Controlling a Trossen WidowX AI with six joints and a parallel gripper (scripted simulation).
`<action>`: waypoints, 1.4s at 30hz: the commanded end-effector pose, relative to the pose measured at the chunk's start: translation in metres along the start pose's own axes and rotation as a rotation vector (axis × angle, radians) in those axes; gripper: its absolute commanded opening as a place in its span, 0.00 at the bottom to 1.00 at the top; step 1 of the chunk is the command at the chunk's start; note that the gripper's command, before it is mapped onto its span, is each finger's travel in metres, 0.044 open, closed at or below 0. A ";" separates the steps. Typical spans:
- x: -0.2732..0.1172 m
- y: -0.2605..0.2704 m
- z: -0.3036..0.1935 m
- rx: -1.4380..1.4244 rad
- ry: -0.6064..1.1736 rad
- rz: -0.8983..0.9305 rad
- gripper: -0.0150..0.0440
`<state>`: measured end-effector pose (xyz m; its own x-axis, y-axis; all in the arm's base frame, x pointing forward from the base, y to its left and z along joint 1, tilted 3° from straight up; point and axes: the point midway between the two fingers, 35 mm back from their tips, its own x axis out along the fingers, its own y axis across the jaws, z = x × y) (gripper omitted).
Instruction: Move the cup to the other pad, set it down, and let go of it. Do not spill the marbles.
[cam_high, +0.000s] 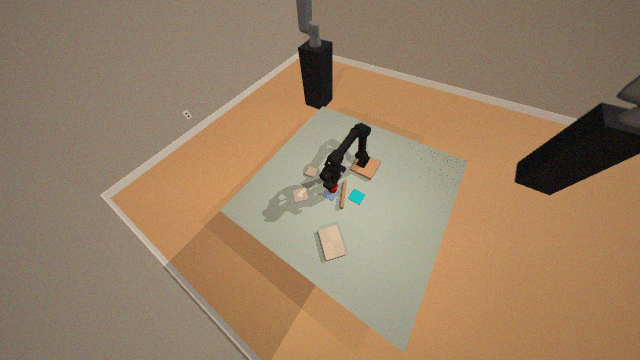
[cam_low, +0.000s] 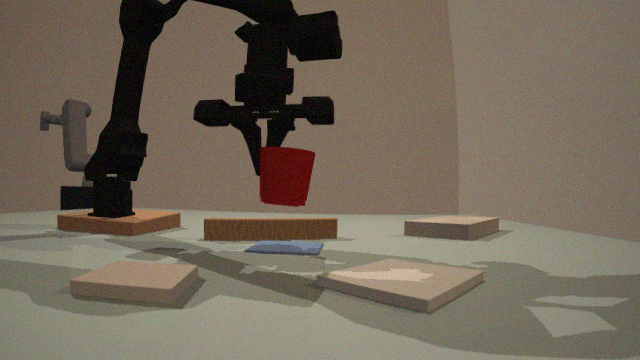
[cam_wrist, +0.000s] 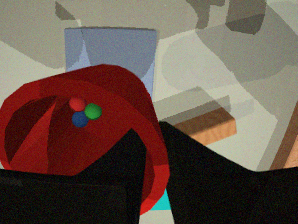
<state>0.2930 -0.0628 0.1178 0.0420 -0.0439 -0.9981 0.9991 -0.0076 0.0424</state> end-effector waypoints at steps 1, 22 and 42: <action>0.000 -0.004 -0.008 0.003 -0.002 -0.001 0.25; -0.002 -0.020 -0.052 0.005 0.001 -0.002 0.25; -0.003 -0.034 -0.089 0.005 0.004 -0.004 0.25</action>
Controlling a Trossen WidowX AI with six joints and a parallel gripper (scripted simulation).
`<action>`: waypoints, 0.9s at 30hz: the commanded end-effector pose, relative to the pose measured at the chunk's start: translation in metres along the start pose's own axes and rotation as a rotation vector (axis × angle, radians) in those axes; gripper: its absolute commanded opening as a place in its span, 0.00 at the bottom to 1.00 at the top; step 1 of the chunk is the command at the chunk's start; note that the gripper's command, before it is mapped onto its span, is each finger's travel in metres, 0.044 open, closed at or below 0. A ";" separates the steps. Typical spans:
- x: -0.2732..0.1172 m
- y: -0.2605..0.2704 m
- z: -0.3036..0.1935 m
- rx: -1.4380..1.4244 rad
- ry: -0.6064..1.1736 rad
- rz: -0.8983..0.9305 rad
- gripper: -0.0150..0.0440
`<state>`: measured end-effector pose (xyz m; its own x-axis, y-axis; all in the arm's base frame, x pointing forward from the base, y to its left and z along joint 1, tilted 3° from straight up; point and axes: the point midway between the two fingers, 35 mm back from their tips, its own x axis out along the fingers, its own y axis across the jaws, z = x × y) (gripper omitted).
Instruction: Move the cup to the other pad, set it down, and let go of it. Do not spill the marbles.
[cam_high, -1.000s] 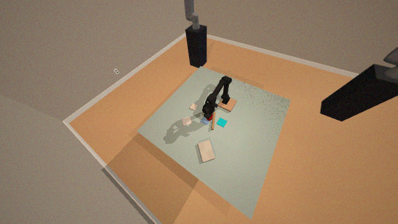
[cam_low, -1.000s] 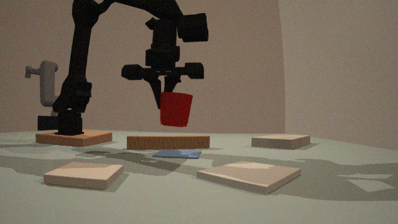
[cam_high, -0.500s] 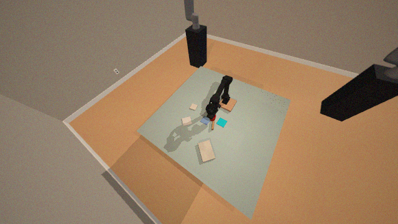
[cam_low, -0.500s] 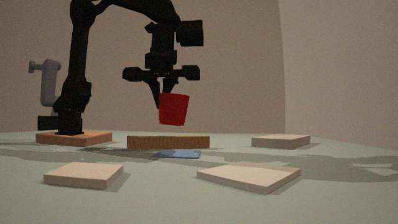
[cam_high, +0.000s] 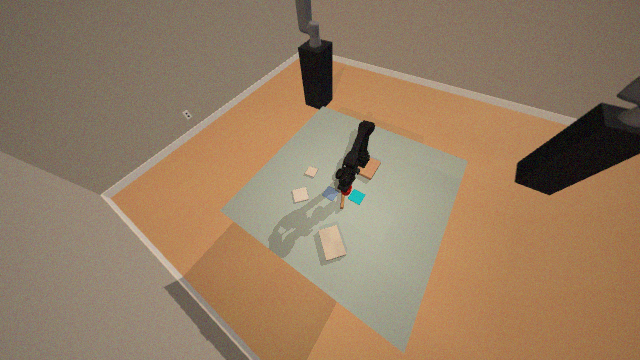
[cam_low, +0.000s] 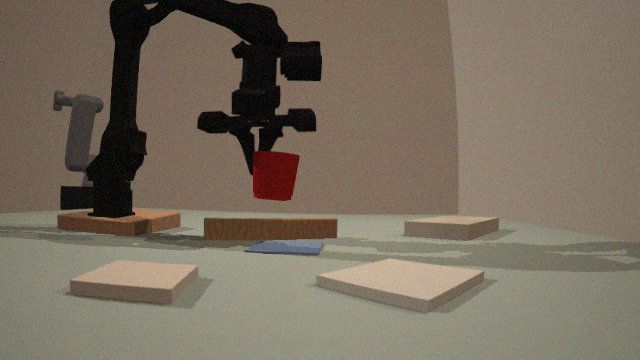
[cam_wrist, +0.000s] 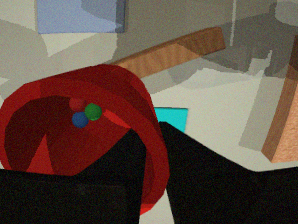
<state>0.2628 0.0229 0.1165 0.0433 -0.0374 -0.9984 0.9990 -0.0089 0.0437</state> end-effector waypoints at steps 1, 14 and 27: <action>0.001 -0.004 -0.006 0.004 -0.003 -0.005 0.25; 0.000 -0.014 -0.028 0.004 -0.001 -0.006 0.25; 0.000 -0.025 -0.050 0.004 0.001 -0.007 0.25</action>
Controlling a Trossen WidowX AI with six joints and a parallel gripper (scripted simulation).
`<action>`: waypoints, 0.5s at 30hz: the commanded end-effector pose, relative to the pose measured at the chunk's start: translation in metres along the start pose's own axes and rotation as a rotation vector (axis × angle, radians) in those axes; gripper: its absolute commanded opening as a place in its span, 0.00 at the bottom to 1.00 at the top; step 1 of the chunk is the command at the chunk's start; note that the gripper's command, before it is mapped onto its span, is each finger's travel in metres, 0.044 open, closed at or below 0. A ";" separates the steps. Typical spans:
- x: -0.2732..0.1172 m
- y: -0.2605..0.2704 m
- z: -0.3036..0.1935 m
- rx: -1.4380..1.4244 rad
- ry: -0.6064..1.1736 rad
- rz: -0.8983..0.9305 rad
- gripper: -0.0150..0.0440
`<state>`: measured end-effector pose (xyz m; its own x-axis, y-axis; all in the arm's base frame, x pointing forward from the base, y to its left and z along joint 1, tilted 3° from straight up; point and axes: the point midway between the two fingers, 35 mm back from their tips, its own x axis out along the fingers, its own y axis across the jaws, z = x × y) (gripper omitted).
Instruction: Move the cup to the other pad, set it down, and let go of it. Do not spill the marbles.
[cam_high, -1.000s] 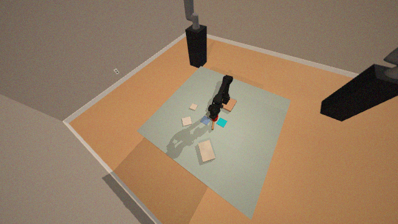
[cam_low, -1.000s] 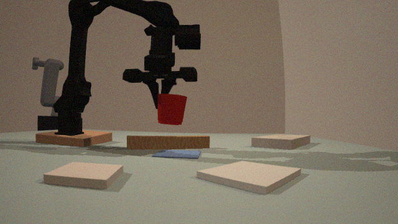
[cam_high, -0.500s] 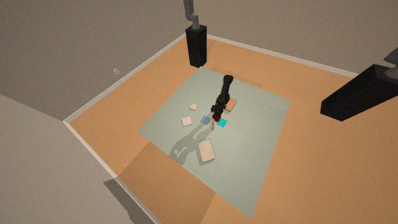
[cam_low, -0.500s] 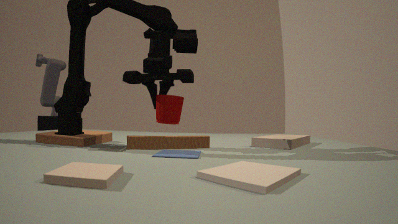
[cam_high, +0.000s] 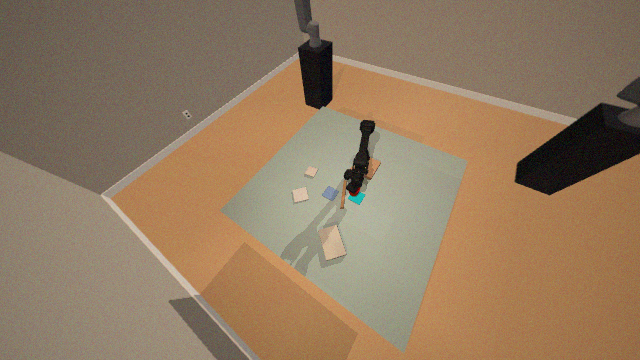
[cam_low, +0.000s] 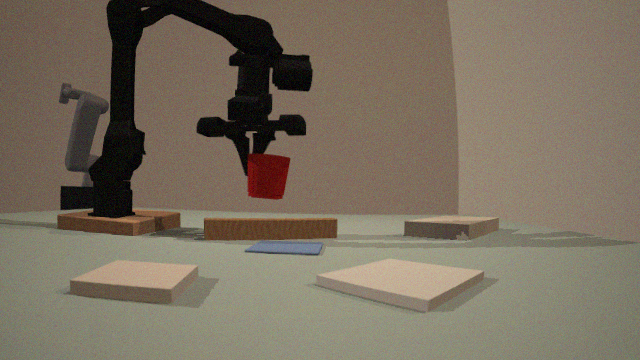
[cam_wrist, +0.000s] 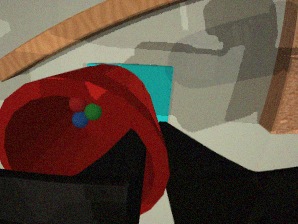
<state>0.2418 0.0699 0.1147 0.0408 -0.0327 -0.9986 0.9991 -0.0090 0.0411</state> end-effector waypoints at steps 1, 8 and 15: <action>0.001 -0.004 -0.005 0.004 -0.004 -0.004 0.25; 0.001 -0.011 -0.016 0.004 -0.003 -0.005 0.25; 0.002 -0.015 -0.022 0.004 -0.003 -0.005 0.25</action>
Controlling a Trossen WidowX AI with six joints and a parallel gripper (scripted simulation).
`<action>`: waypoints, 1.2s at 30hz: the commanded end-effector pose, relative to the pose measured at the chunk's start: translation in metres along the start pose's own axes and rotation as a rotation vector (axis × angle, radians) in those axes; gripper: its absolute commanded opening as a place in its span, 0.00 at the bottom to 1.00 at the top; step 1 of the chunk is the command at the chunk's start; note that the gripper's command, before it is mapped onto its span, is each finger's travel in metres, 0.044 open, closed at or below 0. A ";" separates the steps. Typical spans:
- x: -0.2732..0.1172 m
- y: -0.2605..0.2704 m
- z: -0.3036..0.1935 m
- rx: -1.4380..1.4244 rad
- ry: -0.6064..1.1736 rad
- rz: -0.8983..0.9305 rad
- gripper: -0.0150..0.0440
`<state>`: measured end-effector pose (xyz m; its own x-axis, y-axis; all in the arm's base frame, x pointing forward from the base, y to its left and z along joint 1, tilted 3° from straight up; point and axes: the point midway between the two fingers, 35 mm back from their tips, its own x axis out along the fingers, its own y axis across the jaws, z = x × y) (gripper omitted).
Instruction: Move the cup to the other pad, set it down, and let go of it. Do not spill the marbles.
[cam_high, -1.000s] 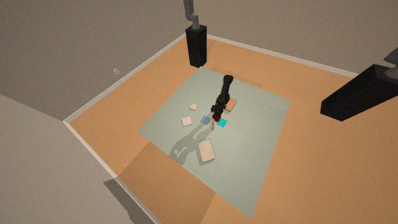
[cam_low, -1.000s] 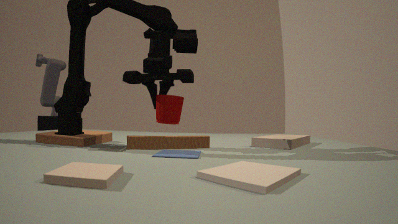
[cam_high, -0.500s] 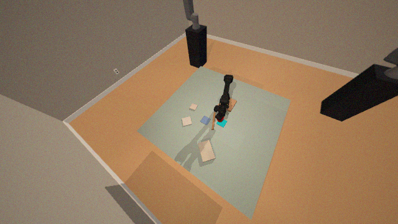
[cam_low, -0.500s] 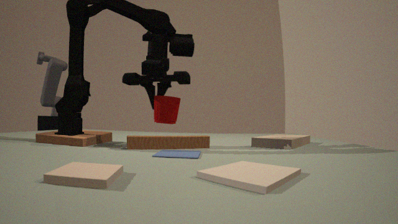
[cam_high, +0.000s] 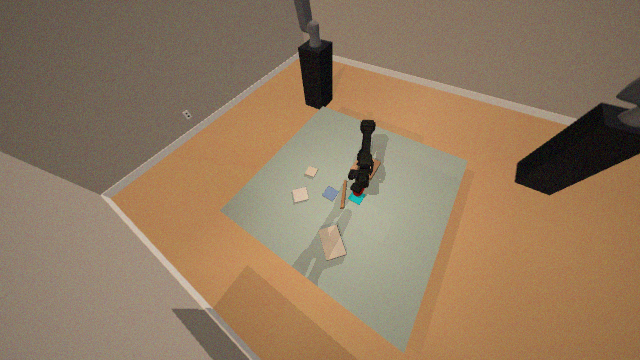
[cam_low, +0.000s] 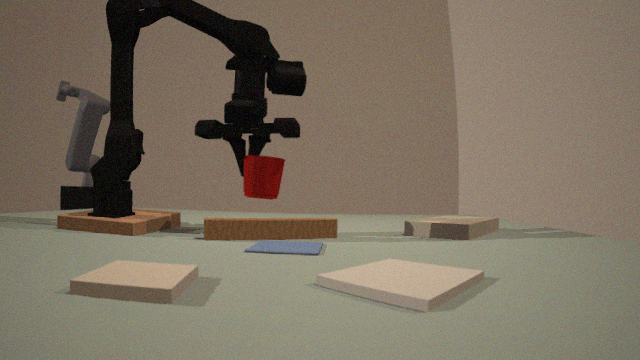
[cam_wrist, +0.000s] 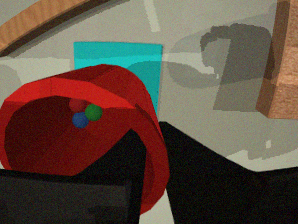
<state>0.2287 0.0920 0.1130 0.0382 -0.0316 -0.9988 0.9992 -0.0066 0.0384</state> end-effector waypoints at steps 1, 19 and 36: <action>0.002 -0.001 0.000 0.006 -0.004 -0.002 0.25; 0.024 -0.002 -0.002 0.006 -0.004 -0.002 0.25; 0.045 -0.003 -0.003 0.006 -0.004 -0.002 0.25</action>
<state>0.2285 0.0944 0.0718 0.0377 -0.0318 -0.9988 0.9992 -0.0085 0.0379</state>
